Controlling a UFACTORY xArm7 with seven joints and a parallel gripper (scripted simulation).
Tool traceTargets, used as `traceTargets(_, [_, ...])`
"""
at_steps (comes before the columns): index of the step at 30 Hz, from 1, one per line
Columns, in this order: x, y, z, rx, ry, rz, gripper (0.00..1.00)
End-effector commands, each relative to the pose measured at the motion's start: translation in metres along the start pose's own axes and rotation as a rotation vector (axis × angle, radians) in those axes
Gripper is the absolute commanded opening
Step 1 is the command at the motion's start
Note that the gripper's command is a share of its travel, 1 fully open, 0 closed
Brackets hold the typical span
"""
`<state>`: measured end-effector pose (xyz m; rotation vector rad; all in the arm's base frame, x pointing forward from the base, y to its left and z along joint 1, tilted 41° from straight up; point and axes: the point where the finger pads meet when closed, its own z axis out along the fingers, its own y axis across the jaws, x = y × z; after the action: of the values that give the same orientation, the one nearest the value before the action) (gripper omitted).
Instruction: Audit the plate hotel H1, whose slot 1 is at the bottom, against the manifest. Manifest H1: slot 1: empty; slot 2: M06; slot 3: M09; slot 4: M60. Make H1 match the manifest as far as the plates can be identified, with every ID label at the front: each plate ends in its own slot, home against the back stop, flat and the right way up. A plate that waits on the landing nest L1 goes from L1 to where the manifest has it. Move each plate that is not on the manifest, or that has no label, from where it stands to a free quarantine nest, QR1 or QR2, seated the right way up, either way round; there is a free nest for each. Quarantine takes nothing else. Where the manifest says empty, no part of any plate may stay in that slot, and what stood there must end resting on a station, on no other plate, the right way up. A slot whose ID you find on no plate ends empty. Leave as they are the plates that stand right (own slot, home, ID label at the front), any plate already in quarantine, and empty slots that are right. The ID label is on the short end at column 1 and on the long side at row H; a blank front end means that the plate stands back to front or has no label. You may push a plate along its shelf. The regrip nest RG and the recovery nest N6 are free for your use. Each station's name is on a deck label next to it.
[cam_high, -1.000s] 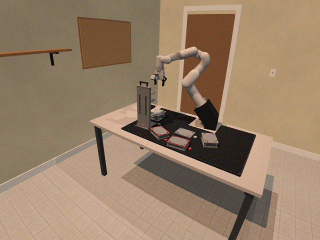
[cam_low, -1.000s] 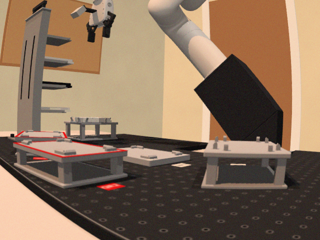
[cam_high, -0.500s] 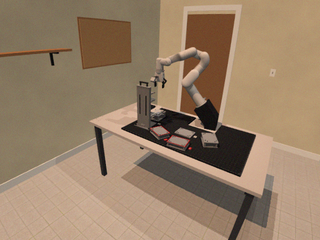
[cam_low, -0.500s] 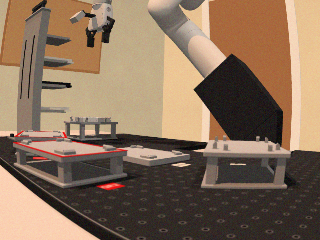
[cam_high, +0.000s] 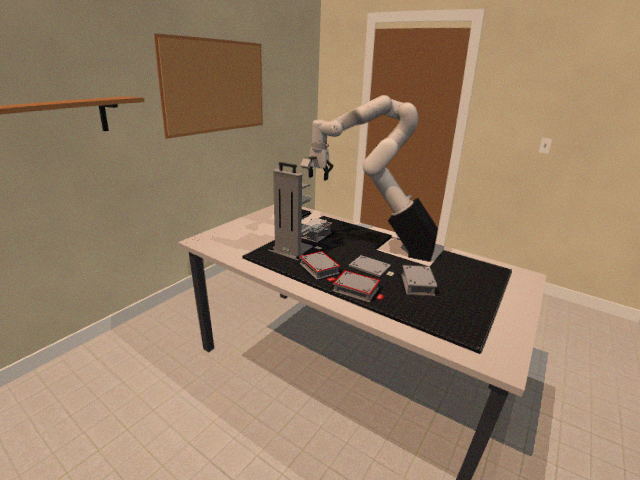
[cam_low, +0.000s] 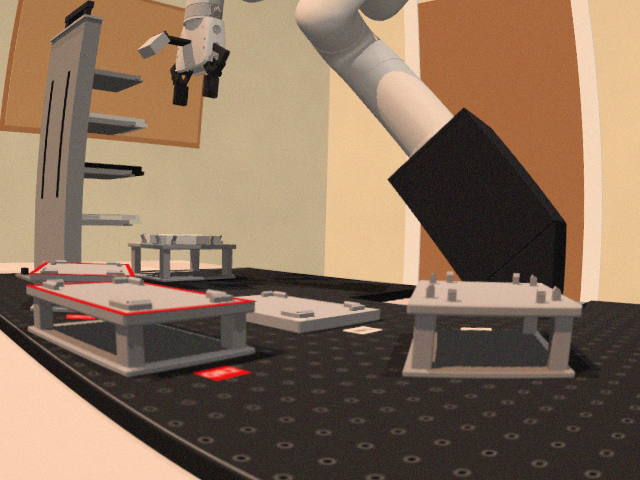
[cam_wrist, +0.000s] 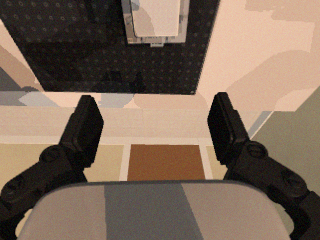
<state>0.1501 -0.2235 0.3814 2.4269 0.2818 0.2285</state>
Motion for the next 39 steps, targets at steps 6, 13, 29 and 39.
traceTargets(6, [0.000, 0.001, 0.012, -0.003, 0.001, 0.000, 1.00])
traceTargets(13, [0.000, 0.001, 0.020, -0.003, 0.001, 0.000, 1.00])
traceTargets(29, [0.000, 0.001, 0.044, -0.003, 0.001, 0.000, 1.00])
traceTargets(39, [0.000, 0.001, 0.060, -0.003, 0.001, 0.000, 1.00])
